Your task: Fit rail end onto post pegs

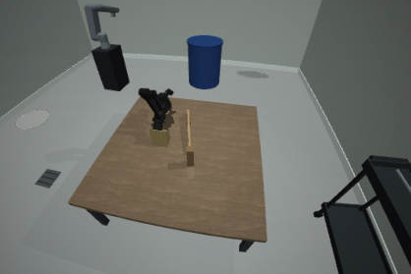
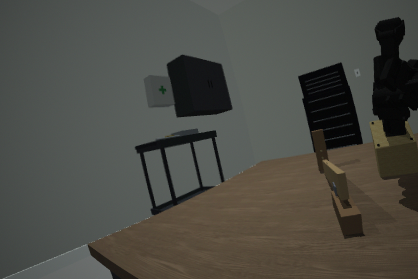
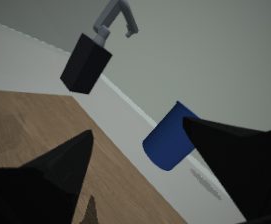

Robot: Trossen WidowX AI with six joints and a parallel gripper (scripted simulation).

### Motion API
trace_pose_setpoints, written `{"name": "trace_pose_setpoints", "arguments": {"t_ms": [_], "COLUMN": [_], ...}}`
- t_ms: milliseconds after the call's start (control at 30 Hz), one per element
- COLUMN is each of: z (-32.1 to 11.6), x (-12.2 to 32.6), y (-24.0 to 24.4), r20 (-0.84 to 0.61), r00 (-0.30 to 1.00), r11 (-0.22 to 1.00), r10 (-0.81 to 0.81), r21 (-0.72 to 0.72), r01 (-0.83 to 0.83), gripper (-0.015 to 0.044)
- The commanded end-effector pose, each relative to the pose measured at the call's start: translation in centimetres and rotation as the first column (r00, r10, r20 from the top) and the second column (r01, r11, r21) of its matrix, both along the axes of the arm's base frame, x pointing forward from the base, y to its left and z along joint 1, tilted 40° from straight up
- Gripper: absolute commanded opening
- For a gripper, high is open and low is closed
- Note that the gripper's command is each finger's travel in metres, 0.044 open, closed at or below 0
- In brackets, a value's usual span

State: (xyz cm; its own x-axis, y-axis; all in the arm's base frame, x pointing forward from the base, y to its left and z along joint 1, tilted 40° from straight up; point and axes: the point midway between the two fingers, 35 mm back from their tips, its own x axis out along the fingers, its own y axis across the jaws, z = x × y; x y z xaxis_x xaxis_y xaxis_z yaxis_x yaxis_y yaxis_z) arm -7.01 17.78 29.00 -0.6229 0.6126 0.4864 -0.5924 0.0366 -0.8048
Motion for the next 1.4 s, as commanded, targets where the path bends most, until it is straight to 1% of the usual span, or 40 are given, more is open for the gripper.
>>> {"name": "trace_pose_setpoints", "arguments": {"t_ms": [0, 33, 133, 300, 433, 567, 700, 867, 1000, 1100, 1233, 1367], "z": [0.0, 0.0, 0.1, -0.4, -1.1, -2.1, -3.8, -6.1, -9.5, -12.8, -17.1, -21.4], "x": [0.1, 0.3, 2.1, 8.3, 13.6, 19.2, 24.0, 27.2, 30.6, 33.3, 35.8, 37.1], "y": [0.1, 0.4, 2.2, 6.5, 8.4, 9.1, 8.7, 8.1, 6.8, 5.0, 1.9, -2.3], "r20": [-0.001, -0.004, -0.023, -0.059, -0.080, -0.086, -0.033, 0.056, 0.174, 0.281, 0.396, 0.464], "r00": [1.000, 1.000, 0.995, 0.942, 0.865, 0.760, 0.651, 0.579, 0.517, 0.481, 0.473, 0.509], "r11": [1.000, 1.000, 0.993, 0.924, 0.829, 0.705, 0.565, 0.442, 0.292, 0.157, 0.000, -0.129], "r10": [-0.004, -0.015, -0.098, -0.330, -0.496, -0.644, -0.758, -0.813, -0.838, -0.831, -0.788, -0.725], "r21": [-0.003, -0.010, -0.066, -0.226, -0.342, -0.453, -0.532, -0.589, -0.657, -0.710, -0.767, -0.817], "r01": [0.004, 0.015, 0.096, 0.310, 0.444, 0.546, 0.631, 0.677, 0.695, 0.687, 0.642, 0.562], "gripper": [0.0426, 0.0440, 0.0440, 0.0440, 0.0440, 0.0440, 0.0440, 0.0440, 0.0440, 0.0440, 0.0440, 0.0440]}}
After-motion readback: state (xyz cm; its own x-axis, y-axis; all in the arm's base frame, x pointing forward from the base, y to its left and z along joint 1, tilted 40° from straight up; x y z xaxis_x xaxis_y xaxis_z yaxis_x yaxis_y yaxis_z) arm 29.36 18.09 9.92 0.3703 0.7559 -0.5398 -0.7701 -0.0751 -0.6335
